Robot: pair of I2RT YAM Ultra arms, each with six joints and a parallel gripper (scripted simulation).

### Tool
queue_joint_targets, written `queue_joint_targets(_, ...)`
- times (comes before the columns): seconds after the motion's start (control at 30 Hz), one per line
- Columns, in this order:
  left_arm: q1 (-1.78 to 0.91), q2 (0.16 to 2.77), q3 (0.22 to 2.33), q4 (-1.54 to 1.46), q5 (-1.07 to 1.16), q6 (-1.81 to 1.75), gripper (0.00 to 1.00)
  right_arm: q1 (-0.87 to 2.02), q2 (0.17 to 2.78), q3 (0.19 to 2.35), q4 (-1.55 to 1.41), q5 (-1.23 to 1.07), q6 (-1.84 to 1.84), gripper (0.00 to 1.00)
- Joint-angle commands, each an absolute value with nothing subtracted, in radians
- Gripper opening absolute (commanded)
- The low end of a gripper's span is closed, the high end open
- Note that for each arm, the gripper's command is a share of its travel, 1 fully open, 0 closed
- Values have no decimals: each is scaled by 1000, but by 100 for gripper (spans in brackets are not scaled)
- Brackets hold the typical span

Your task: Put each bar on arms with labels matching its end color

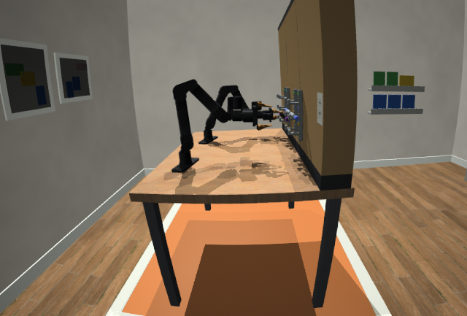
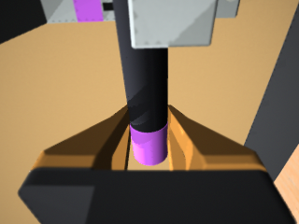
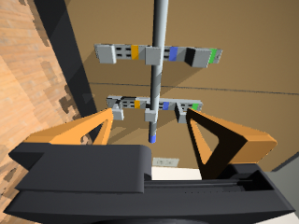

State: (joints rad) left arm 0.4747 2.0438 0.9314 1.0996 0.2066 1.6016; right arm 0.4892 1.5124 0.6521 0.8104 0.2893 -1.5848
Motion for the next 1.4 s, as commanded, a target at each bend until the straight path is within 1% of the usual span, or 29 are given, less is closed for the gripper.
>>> queue_joint_targets(0.0, 466, 2048, 924, 1122, 203, 1571, 0, 479, 1477, 646, 831, 285, -1572, 100)
queue_joint_targets(1.37, 466, 2074, 919, 1155, 202, 1571, 0, 479, 1477, 646, 831, 285, -1572, 100)
